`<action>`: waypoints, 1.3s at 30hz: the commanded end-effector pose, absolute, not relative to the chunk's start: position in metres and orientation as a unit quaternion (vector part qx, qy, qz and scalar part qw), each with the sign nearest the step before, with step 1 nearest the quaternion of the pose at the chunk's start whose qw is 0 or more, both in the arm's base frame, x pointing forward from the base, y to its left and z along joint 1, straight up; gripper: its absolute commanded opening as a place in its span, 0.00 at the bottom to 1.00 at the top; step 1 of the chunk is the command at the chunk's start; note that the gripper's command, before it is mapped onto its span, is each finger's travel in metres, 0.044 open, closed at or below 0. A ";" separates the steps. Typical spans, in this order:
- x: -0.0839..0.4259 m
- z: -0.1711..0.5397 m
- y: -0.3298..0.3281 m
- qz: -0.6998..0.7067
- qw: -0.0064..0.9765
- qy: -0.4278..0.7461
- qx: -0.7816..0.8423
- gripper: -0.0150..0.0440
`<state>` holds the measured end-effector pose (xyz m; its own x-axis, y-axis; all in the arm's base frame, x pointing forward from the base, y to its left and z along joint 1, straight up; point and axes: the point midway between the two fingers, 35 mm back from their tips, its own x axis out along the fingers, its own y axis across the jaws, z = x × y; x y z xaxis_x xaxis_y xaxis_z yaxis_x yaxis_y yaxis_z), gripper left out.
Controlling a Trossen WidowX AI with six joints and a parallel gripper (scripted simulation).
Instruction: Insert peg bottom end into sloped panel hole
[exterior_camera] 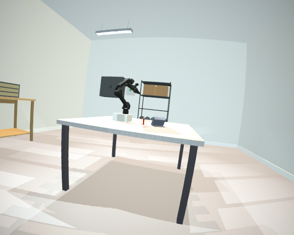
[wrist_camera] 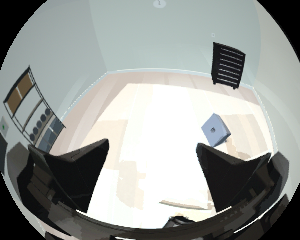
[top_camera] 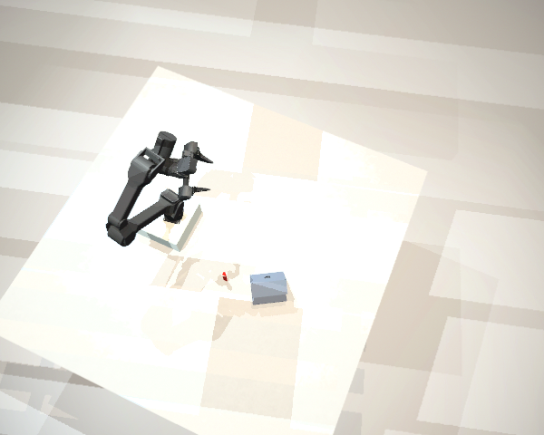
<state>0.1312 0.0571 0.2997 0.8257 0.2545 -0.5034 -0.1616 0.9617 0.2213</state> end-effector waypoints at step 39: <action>0.195 0.258 0.063 -0.023 0.920 0.389 -0.054 1.00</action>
